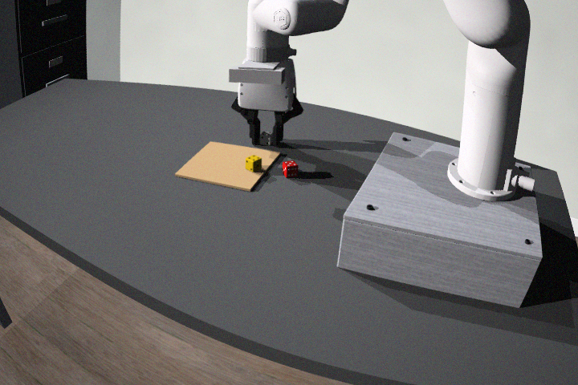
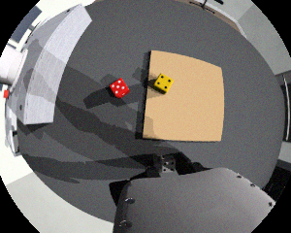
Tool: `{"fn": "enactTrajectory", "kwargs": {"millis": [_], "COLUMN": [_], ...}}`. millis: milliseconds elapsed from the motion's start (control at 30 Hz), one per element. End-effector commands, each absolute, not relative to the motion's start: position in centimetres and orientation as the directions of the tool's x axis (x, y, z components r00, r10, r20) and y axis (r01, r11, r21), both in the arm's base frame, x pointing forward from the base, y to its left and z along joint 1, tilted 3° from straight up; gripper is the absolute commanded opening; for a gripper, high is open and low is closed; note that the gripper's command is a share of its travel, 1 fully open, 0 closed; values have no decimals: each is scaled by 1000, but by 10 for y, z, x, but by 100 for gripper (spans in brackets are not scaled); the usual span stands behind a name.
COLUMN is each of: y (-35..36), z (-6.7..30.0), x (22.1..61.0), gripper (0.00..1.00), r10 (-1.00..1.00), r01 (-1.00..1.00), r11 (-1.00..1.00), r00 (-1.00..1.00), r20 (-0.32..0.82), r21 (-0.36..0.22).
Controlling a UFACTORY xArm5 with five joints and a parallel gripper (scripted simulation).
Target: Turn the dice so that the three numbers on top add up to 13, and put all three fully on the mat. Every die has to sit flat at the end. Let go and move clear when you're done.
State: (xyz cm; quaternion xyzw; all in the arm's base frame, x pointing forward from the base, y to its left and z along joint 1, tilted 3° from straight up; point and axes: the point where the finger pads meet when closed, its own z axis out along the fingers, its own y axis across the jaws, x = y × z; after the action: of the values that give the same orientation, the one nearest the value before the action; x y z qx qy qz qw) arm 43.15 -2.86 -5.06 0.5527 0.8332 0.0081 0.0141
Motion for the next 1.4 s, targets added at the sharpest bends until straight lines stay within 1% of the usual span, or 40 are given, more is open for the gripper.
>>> {"fn": "enactTrajectory", "kwargs": {"millis": [0,900,933,1367], "y": [-29,-29,-29,-29], "z": [-50,-50,-50,-50], "x": [433,433,433,433], "gripper": [36,36,15,15], "r10": [921,921,921,921], "r01": [921,921,921,921], "r11": [389,389,389,389], "r00": [-388,-388,-388,-388], "r20": [-16,-16,-16,-16], "r21": [32,32,32,32]}}
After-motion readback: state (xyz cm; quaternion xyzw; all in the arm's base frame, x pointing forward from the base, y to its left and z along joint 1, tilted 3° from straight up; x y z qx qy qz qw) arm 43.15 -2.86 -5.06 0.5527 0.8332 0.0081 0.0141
